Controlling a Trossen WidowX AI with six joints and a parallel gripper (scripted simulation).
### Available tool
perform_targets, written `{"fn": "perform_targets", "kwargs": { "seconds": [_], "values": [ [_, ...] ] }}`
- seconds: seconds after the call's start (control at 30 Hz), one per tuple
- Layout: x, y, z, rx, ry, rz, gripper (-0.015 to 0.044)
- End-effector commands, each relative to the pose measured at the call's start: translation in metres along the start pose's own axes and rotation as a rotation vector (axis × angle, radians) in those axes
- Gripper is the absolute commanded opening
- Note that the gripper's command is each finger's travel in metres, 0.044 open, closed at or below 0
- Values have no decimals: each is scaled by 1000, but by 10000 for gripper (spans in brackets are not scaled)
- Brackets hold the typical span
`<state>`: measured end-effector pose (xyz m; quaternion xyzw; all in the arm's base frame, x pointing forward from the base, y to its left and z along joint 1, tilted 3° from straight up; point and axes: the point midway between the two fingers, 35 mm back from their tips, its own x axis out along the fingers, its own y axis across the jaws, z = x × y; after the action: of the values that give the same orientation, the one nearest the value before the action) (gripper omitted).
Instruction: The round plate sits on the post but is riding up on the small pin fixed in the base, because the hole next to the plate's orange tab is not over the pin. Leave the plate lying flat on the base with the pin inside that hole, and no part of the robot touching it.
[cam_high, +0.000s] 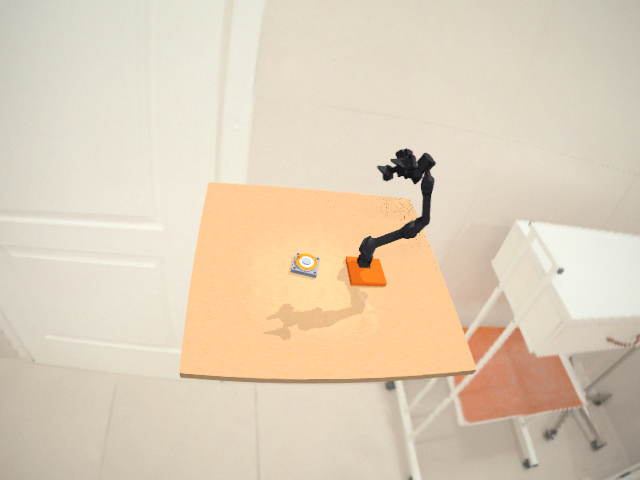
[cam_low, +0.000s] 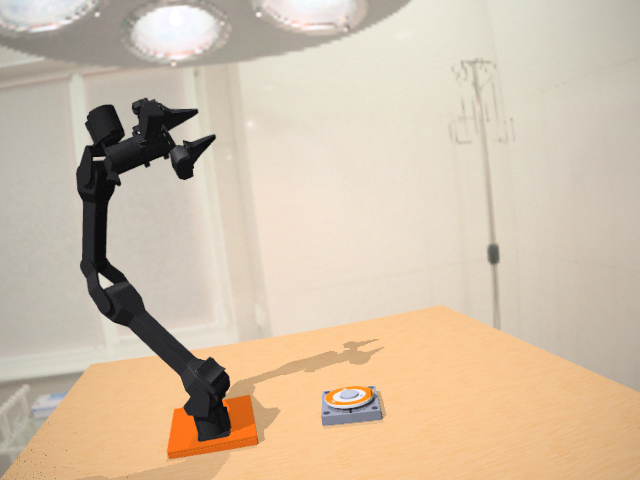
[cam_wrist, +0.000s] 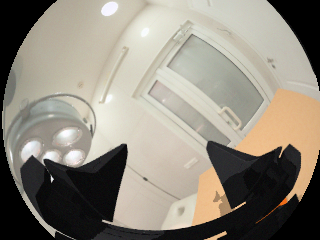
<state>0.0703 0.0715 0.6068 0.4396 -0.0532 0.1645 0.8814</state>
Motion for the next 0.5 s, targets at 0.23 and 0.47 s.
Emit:
{"fn": "perform_targets", "kwargs": {
  "seconds": [0.23,0.47],
  "values": [
    [71,-96,23,-16,85,-230,190],
    [132,-188,16,-36,214,-428,6]
  ]
}}
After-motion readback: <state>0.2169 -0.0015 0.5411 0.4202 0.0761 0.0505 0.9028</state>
